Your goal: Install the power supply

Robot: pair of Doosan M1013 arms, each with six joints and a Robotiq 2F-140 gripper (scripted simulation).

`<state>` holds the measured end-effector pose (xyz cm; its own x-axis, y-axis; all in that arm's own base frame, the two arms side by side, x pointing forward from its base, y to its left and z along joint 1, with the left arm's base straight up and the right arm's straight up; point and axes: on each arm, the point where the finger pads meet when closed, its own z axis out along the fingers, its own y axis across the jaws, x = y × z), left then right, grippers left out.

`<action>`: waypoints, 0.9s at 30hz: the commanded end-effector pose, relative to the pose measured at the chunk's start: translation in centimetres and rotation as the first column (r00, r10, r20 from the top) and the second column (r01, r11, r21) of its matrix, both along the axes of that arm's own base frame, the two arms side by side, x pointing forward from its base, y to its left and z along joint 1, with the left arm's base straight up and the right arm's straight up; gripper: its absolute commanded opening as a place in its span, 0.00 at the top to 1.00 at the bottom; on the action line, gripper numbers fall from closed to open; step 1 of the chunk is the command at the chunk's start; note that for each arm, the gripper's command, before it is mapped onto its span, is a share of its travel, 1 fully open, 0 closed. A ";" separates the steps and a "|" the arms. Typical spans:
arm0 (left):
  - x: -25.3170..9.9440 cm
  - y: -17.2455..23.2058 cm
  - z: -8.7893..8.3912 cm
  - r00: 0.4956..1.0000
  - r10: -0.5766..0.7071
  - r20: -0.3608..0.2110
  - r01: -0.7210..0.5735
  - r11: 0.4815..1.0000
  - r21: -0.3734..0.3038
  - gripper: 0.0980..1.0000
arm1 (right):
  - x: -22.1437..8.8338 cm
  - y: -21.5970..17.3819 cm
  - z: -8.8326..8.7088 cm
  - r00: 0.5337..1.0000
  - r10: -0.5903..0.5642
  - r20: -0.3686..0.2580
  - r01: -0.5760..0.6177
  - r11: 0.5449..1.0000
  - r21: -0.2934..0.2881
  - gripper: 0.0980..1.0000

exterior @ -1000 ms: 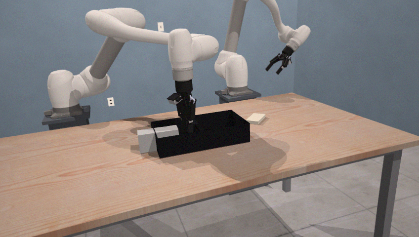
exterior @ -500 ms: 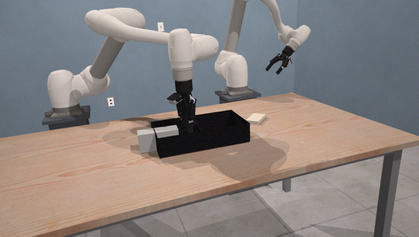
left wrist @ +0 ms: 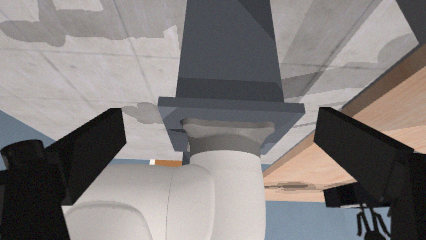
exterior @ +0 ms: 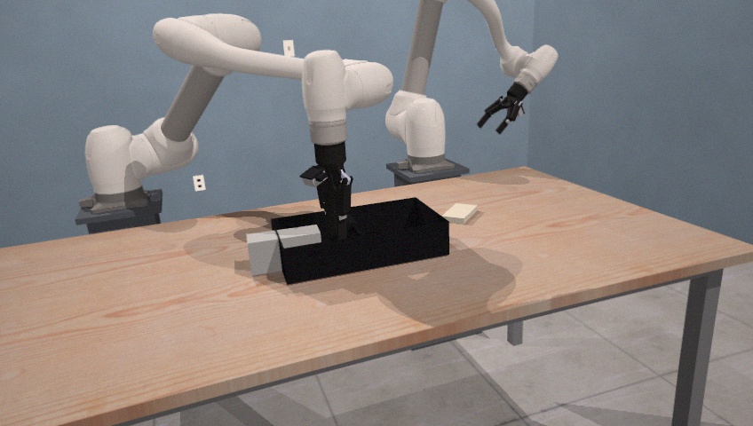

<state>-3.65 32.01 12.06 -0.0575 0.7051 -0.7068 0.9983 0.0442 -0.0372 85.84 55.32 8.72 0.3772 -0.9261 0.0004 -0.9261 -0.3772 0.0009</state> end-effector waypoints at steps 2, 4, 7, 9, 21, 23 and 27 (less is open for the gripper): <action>0.0 0.0 0.0 1.000 0.000 0.000 0.000 1.000 0.001 0.00 | 0.0 0.0 2.7 1.000 0.000 0.002 0.000 1.000 0.002 0.80; 0.0 0.0 0.0 1.000 0.000 0.000 0.000 1.000 0.001 0.00 | 0.0 0.0 5.1 1.000 0.000 0.002 0.000 1.000 0.002 0.80; 0.0 0.0 0.0 1.000 0.000 0.000 0.000 1.000 0.001 0.00 | 0.0 0.0 8.7 1.000 0.000 0.002 0.000 1.000 0.002 0.80; 0.0 0.0 0.0 1.000 0.000 0.000 0.000 1.000 0.001 0.00 | 0.0 0.0 10.5 1.000 0.000 0.002 0.000 1.000 0.002 0.80; 0.0 0.0 0.0 1.000 0.000 0.000 0.000 1.000 0.001 0.00 | 0.2 -0.4 11.2 0.999 -0.043 0.002 0.043 0.999 0.002 0.89; 0.0 0.0 0.0 1.000 0.000 0.000 0.000 1.000 0.001 0.00 | 0.4 -0.9 10.3 0.996 -0.093 0.002 0.093 0.996 0.002 0.89; 0.0 0.0 0.0 1.000 0.000 0.000 0.000 1.000 0.001 0.00 | 1.0 -2.0 8.4 0.978 -0.208 0.002 0.208 0.978 0.002 0.89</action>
<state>-3.65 32.01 12.06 -0.0575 0.7051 -0.7068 0.9983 0.0442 -0.0372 86.47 53.96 18.13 0.2448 -0.9696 0.0001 -0.9696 -0.2448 0.0023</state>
